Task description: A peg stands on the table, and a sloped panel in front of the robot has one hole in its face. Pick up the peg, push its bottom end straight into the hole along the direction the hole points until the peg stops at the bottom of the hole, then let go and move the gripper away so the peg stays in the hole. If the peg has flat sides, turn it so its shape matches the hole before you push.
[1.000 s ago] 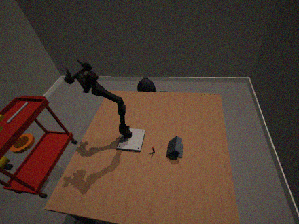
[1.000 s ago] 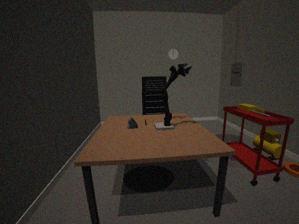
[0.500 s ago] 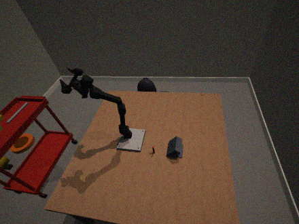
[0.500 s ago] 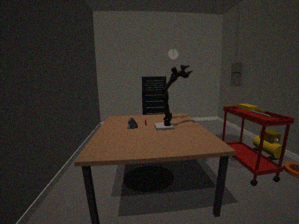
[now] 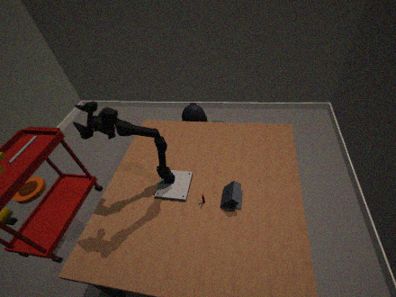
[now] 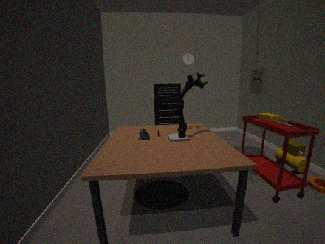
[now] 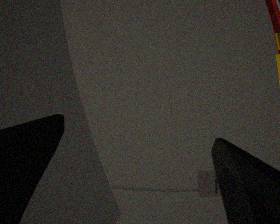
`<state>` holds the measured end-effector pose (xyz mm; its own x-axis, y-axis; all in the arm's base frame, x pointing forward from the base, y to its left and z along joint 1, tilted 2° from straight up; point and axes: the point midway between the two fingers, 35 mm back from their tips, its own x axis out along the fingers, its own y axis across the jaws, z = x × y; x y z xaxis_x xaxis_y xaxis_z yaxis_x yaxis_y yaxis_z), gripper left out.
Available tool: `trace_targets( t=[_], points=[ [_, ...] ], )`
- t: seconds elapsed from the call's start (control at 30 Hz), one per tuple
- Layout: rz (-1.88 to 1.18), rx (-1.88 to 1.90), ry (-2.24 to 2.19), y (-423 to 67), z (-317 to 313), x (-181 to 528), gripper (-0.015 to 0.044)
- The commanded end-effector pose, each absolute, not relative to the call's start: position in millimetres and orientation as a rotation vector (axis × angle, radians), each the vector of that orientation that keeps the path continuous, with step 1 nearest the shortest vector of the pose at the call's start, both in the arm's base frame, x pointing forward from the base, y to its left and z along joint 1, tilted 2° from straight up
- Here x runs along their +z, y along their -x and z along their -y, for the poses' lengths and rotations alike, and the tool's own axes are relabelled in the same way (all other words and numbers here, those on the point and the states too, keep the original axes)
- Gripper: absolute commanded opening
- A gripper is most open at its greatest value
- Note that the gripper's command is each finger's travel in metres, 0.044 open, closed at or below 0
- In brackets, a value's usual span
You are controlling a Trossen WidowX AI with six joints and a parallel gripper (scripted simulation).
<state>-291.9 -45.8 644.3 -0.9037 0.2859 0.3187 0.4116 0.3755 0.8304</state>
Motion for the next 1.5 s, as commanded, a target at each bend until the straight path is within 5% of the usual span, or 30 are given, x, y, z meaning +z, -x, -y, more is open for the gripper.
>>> trace_targets(
  t=[0.0,0.7,1.47],
  points=[
    [2.442,-1.709,0.514,301.2,71.5,630.7,0.0440],
    [2.025,-2.074,-0.028,293.9,187.7,578.6,0.0440],
    [1.375,-2.261,-0.444,232.6,292.9,509.8,0.0440]
  ],
)
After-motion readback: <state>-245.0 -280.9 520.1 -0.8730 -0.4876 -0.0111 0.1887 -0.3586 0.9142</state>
